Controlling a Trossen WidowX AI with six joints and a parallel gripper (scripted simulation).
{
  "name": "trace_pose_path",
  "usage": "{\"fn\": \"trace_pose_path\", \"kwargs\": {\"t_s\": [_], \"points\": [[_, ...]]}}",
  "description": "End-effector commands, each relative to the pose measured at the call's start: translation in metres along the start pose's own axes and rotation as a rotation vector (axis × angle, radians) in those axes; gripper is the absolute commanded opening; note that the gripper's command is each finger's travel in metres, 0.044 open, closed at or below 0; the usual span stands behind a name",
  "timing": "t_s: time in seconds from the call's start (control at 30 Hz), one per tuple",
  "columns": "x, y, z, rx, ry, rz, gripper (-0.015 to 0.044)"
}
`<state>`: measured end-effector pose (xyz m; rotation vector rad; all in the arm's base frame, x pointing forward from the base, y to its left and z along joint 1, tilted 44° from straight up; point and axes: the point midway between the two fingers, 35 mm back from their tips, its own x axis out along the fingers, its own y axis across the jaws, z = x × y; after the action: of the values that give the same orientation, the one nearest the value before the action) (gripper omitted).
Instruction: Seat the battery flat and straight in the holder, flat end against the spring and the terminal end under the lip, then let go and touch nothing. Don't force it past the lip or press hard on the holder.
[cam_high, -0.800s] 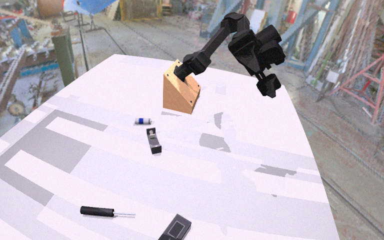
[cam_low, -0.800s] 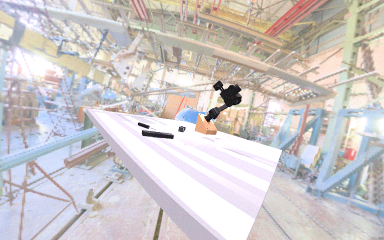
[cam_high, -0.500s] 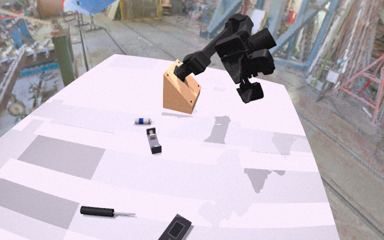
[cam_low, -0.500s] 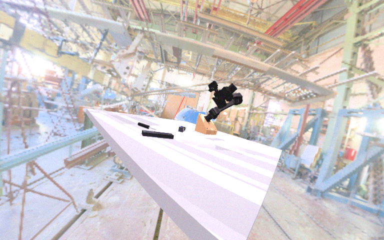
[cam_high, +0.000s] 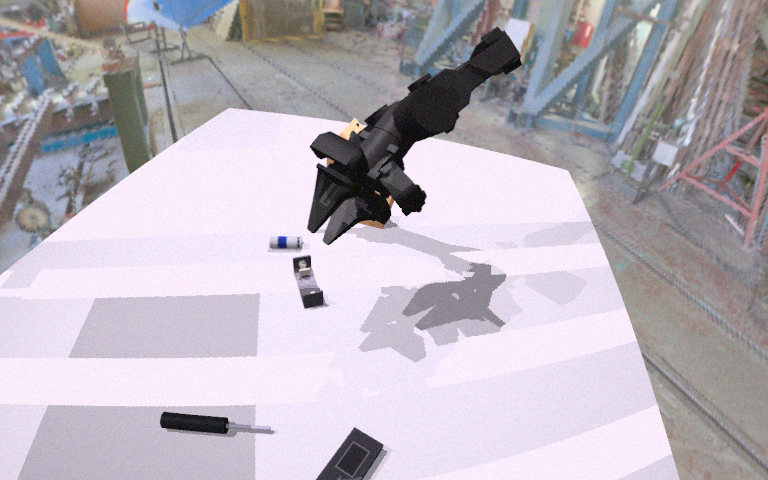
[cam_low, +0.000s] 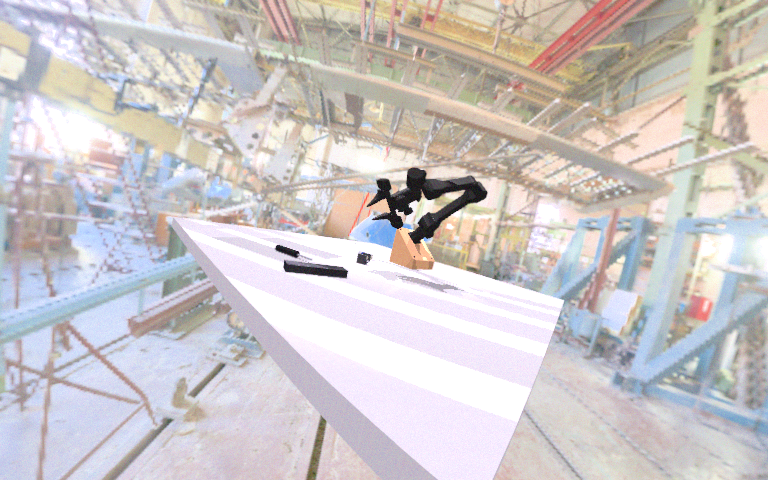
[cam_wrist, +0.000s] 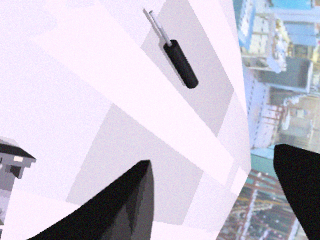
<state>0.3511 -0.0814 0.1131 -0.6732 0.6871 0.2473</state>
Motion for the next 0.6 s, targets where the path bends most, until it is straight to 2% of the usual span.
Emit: {"fn": "trace_pose_path", "kwargs": {"t_s": [0.0,0.27,0.57], "points": [[0.028,0.032,-0.057,-0.225,0.081,0.250,0.0240],[0.041,0.081,-0.120,-0.450,0.011,0.571,0.0240],[0.033,0.138,-0.166,-0.596,-0.282,0.819,0.0240]]}}
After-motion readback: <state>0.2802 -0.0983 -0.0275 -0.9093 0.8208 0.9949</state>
